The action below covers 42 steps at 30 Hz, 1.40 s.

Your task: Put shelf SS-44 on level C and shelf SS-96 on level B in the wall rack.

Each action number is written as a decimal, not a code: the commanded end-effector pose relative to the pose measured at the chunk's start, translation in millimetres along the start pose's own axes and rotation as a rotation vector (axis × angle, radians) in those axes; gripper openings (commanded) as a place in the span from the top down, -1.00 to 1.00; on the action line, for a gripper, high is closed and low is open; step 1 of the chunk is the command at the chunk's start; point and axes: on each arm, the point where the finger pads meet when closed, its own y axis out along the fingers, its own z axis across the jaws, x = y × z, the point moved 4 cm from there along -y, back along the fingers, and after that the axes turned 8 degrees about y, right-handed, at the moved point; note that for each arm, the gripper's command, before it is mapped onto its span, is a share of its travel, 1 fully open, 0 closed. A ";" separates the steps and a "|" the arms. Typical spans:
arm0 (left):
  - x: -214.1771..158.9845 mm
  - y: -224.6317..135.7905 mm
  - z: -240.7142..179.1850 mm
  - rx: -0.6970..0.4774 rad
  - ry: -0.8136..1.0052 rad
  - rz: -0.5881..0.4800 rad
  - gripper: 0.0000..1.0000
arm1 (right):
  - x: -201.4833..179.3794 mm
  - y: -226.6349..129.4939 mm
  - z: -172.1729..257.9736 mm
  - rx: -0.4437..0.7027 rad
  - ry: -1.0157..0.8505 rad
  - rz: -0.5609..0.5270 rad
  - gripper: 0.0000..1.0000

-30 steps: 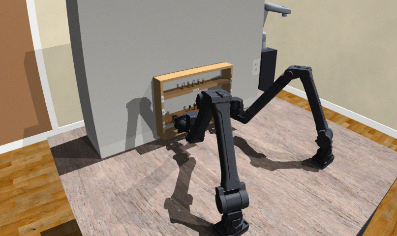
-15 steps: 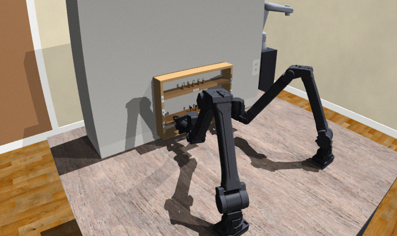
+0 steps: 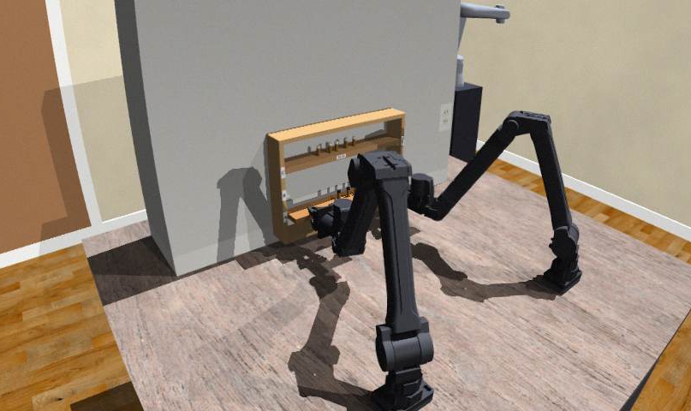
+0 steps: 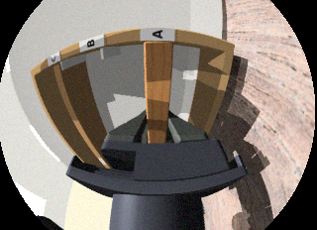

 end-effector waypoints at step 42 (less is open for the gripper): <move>0.0 -105.4 32.3 0.079 -0.017 0.009 0.76 | -7.9 -104.0 37.1 0.088 0.020 0.013 0.76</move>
